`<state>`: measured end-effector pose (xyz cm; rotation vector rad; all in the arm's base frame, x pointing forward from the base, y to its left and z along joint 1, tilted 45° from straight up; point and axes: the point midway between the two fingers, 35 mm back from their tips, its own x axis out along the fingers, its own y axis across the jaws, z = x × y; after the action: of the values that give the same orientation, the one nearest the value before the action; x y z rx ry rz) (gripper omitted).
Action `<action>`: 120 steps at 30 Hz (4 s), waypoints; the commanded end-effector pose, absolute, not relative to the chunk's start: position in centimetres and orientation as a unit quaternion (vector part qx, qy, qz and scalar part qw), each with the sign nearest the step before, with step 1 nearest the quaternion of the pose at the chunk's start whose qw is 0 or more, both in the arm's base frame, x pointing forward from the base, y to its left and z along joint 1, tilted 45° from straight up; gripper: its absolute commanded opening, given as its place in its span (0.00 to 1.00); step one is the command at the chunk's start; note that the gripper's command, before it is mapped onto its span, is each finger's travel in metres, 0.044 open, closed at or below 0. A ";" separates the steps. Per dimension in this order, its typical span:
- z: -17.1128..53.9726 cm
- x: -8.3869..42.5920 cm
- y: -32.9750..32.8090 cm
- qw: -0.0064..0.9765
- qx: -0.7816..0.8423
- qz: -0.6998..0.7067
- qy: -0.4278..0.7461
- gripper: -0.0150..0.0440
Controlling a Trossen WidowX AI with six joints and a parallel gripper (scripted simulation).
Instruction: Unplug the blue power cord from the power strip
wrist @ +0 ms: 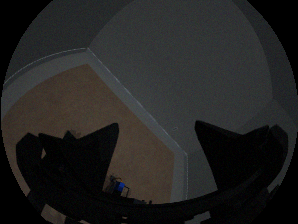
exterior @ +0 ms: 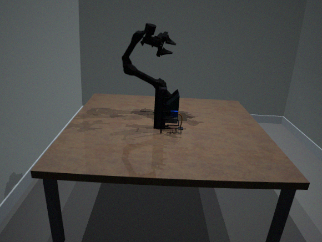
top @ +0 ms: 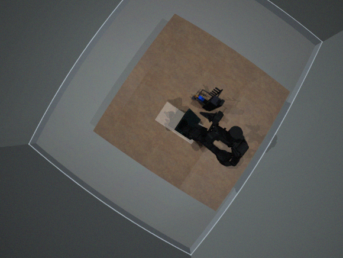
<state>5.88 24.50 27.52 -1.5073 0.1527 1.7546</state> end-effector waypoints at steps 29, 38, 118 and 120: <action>-2.9 26.9 7.6 0.284 -0.653 0.267 0.650 0.53; -2.9 26.8 7.3 0.282 -0.653 0.264 0.652 0.53; -2.9 27.3 6.2 0.285 -0.652 0.265 0.651 0.25; -3.1 27.3 6.4 0.285 -0.652 0.265 0.651 0.25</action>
<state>26.97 3.84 -1.63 -1.7802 1.7977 0.6595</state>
